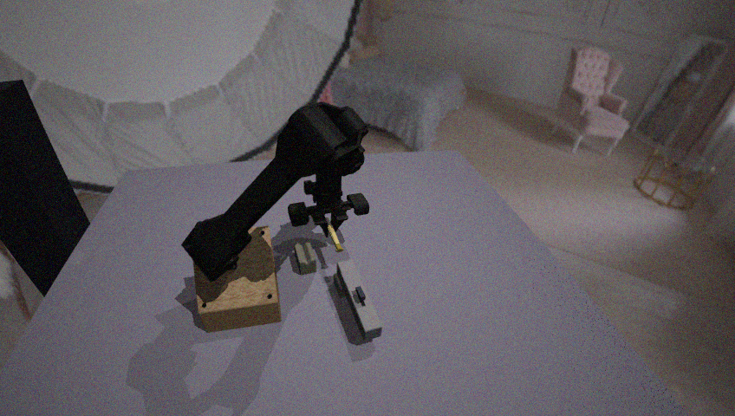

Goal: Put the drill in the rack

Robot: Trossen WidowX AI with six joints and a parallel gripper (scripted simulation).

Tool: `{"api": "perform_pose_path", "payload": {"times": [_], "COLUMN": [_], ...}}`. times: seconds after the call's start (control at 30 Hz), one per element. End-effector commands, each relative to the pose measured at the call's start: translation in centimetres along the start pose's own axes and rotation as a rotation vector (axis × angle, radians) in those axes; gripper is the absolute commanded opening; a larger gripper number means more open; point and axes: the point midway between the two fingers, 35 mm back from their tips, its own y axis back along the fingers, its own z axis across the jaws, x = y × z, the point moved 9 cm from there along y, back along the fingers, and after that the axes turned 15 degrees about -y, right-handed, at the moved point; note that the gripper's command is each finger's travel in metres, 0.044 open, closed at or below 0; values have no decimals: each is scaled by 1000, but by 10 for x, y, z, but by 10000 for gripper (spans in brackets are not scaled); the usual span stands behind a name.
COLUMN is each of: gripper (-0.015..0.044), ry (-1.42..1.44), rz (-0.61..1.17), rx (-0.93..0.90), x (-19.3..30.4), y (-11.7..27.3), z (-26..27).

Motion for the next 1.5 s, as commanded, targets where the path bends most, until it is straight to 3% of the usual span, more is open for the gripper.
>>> {"api": "perform_pose_path", "payload": {"times": [0.0, 1.47], "gripper": [0, 0], "ry": [-6, -6], "rz": [-7, -7], "rx": [1, 1], "x": [0, 1], "y": [3, 15], "z": [0, 1]}}
